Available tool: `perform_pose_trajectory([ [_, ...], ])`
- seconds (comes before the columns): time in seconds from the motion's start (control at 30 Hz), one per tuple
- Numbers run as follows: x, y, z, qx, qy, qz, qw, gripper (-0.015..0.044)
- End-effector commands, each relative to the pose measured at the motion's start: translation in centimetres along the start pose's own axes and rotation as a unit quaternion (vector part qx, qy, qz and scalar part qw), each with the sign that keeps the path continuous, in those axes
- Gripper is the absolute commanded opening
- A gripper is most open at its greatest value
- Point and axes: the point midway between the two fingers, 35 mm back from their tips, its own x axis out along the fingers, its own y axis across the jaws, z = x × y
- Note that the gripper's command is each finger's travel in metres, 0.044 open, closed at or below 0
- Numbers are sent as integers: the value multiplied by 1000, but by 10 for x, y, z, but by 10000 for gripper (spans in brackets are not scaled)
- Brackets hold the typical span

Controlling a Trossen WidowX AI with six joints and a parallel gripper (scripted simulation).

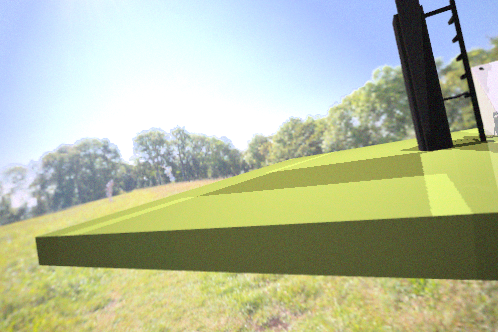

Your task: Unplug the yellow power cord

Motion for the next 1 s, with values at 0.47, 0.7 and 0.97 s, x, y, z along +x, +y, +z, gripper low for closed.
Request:
perform_pose_trajectory([
  [0.47, -19, 228, -172, -47, 374, 109, 920, 160],
  [0.7, -60, 267, -252, -7, 529, 37, 848, 160],
  [0.97, -65, 270, -260, -2, 543, 25, 839, 160],
])
